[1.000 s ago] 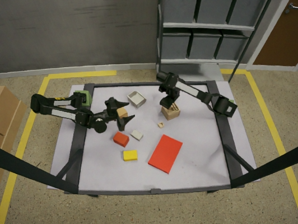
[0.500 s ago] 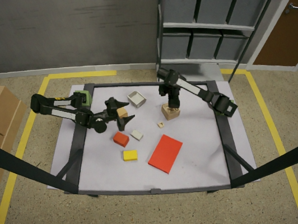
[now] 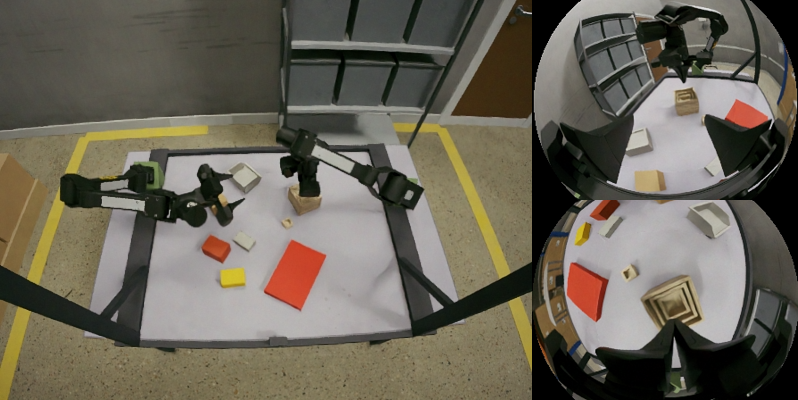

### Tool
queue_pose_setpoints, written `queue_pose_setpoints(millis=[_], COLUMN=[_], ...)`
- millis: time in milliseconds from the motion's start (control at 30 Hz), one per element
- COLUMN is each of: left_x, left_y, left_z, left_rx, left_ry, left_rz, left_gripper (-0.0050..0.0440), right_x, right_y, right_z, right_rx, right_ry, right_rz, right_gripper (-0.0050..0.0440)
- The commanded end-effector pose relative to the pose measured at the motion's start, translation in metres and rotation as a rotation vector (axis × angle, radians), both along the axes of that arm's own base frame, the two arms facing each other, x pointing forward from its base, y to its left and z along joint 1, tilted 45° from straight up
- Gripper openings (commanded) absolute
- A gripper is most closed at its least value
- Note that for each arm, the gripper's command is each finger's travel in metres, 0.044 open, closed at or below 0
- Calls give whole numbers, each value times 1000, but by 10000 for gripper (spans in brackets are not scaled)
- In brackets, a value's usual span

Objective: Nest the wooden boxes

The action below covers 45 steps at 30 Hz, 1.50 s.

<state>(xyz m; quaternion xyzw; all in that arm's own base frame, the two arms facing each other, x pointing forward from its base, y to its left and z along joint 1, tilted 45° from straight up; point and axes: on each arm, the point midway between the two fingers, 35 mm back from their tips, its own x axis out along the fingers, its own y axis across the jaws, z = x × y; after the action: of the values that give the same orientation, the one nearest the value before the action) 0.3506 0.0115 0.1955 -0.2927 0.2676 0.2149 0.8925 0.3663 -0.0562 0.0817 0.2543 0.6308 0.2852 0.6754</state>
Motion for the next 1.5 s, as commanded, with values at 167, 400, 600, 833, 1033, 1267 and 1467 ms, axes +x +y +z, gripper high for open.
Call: queue_pose_setpoints(millis=[167, 400, 600, 833, 1033, 1267, 1467], left_x=[-3, -22, -45, -67, -74, -77, -77], left_y=[47, 67, 83, 95, 103, 104, 104], left_z=[-69, -102, -123, -130, -129, -127, -127], left_rx=[65, -21, -190, -417, -523, -555, -555], left_ry=[482, 676, 744, 667, 574, 539, 539], left_rz=[-302, -547, -789, -995, -1061, -1079, -1079], left_gripper=[400, 400, 400, 400, 400, 400, 400], right_x=[23, 34, 43, 51, 55, 54, 53], right_y=[32, 51, 72, 94, 105, 110, 127], right_z=[7, 9, 12, 16, 18, 20, 2], right_rx=[-15, -17, -17, -14, -15, -14, -9], right_ry=[-115, -174, -232, -293, -320, -331, -321], right_rz=[104, 163, 222, 283, 312, 321, 317], right_gripper=[-50, -50, -50, -50, -50, -50, -50])
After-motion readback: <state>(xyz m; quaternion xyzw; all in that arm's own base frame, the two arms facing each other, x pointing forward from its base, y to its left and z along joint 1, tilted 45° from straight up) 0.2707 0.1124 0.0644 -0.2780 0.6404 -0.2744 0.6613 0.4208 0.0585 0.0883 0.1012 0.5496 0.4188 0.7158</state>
